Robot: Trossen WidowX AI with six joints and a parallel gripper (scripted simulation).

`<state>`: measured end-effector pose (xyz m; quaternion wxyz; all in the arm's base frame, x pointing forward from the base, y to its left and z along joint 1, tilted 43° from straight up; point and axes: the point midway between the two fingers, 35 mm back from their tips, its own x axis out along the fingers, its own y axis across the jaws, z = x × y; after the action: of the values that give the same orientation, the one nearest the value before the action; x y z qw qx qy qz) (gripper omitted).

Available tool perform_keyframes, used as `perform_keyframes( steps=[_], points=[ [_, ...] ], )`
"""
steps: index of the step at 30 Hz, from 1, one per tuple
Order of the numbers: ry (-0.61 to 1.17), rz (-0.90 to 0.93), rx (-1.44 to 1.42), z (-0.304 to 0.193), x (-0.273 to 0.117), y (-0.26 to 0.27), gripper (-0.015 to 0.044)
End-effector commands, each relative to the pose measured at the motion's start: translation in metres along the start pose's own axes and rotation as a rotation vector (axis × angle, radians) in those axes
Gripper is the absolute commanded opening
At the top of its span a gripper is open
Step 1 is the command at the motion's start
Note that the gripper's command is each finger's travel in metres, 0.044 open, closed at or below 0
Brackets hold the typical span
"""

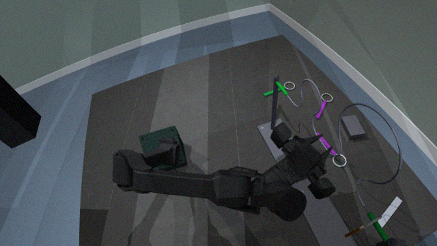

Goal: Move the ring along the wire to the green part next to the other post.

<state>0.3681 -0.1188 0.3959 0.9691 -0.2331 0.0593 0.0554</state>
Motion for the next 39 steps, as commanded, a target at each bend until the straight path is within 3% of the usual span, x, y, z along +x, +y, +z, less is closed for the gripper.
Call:
perform_keyframes(
  steps=[1,17,27,39],
  points=[
    [0.002,-0.048,-0.048,-0.011,-0.004,-0.029,0.0160],
    [0.002,-0.167,-0.182,-0.092,-0.042,-0.147,0.0160],
    [0.016,-0.232,-0.284,-0.165,-0.112,-0.215,0.0160],
    [0.017,-0.238,-0.299,-0.171,-0.119,-0.223,0.0160]
  ],
)
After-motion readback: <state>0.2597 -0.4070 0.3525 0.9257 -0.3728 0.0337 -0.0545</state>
